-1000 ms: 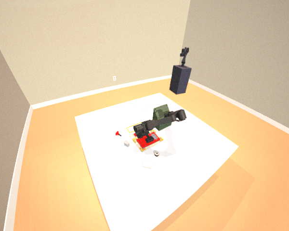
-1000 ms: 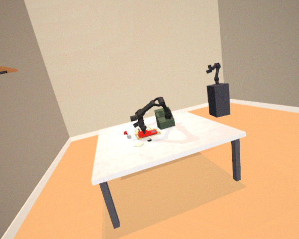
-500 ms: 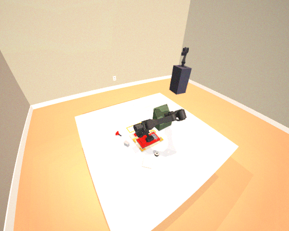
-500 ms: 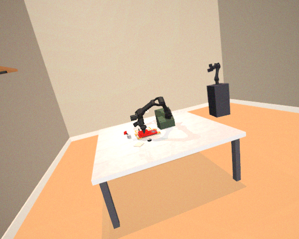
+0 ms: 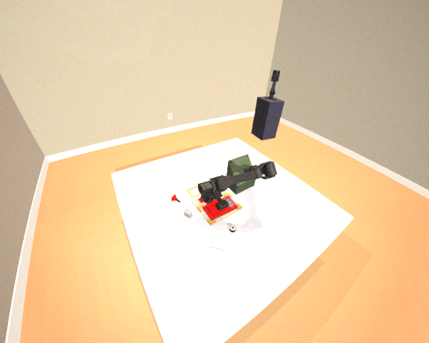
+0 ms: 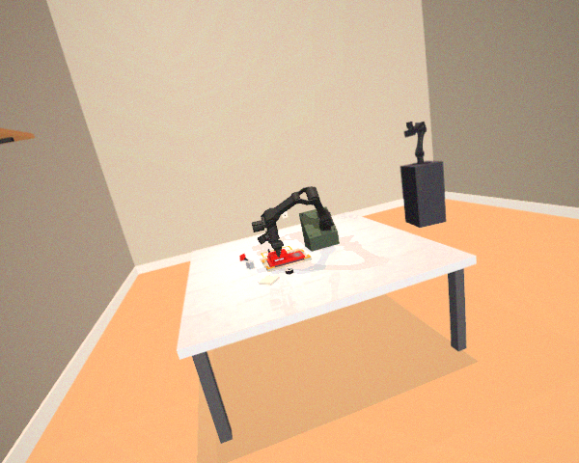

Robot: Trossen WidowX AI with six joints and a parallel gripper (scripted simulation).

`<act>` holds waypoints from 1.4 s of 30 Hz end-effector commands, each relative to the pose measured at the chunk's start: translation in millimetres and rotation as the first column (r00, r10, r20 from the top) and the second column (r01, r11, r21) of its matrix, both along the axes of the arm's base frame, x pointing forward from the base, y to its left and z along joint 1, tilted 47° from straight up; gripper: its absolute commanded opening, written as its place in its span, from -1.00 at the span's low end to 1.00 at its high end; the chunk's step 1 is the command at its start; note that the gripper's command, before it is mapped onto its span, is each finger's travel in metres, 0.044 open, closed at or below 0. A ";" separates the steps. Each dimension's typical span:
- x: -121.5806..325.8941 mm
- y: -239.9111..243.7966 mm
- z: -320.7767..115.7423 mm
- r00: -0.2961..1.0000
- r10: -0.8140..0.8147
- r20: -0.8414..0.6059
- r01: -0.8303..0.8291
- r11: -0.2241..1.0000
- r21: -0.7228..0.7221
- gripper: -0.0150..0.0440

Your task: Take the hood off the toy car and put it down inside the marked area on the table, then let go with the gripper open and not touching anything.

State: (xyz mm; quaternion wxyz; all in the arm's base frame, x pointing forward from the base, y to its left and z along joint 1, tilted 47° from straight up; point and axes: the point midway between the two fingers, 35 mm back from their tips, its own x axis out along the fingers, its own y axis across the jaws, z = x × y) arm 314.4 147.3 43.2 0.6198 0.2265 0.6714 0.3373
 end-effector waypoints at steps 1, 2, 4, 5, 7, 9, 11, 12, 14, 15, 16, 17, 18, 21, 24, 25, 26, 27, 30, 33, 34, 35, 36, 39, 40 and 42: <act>2.2 -1.6 3.2 1.000 0.003 0.009 -0.003 1.000 -0.002 -0.49; 2.3 -2.1 3.7 1.000 0.003 0.009 -0.003 1.000 -0.002 -0.49; 2.4 -3.1 4.5 1.000 0.003 0.009 -0.003 1.000 -0.002 -0.49; 2.5 -3.6 5.0 1.000 0.003 0.009 -0.003 1.000 -0.002 -0.49; 2.6 -4.6 5.9 1.000 0.003 0.009 -0.002 1.000 -0.002 -0.49; 2.8 -5.5 6.8 1.000 0.002 0.009 -0.002 1.000 -0.002 -0.49; 3.0 -6.7 7.8 1.000 0.002 0.009 -0.002 1.000 -0.002 -0.49; 3.4 -8.1 9.0 1.000 0.002 0.009 -0.002 1.000 -0.002 -0.49; 4.7 -12.8 13.2 1.000 0.002 0.009 -0.002 1.000 -0.003 -0.49; 5.4 -15.9 16.0 1.000 0.002 0.009 -0.002 1.000 -0.003 -0.49; 6.2 -19.6 19.4 1.000 0.002 0.009 -0.002 1.000 -0.004 -0.49; 7.0 -23.9 23.4 1.000 0.002 0.009 -0.002 1.000 -0.004 -0.49; 7.8 -28.5 27.7 1.000 0.002 0.009 -0.002 1.000 -0.004 -0.49; 8.9 -39.2 37.9 1.000 0.002 0.009 -0.002 1.000 -0.003 -0.49; 8.6 -37.7 27.6 1.000 -0.005 -0.001 0.005 1.000 -0.002 -0.49; 10.4 -41.7 24.0 1.000 -0.005 0.000 0.005 1.000 -0.005 -0.49; 12.4 -46.6 19.4 1.000 -0.006 0.001 0.006 1.000 -0.007 -0.49; 14.3 -51.6 14.9 1.000 -0.007 0.002 0.007 1.000 -0.010 -0.49; 19.2 -66.8 1.1 1.000 -0.009 0.005 0.009 1.000 -0.017 -0.49; 22.8 -82.1 -12.8 1.000 -0.009 0.007 0.010 1.000 -0.023 -0.49; 23.7 -87.3 -17.4 1.000 -0.010 0.007 0.010 1.000 -0.025 -0.49; 24.5 -92.4 -22.1 1.000 -0.010 0.008 0.010 1.000 -0.026 -0.49; 25.1 -97.6 -26.8 1.000 -0.010 0.008 0.010 1.000 -0.027 -0.49; 26.0 -113.0 -40.9 1.000 -0.009 0.009 0.009 1.000 -0.030 -0.49; 26.1 -118.1 -45.7 1.000 -0.009 0.009 0.009 0.999 -0.031 -0.49; 25.7 -128.3 -55.1 1.000 -0.008 0.010 0.009 0.999 -0.031 -0.49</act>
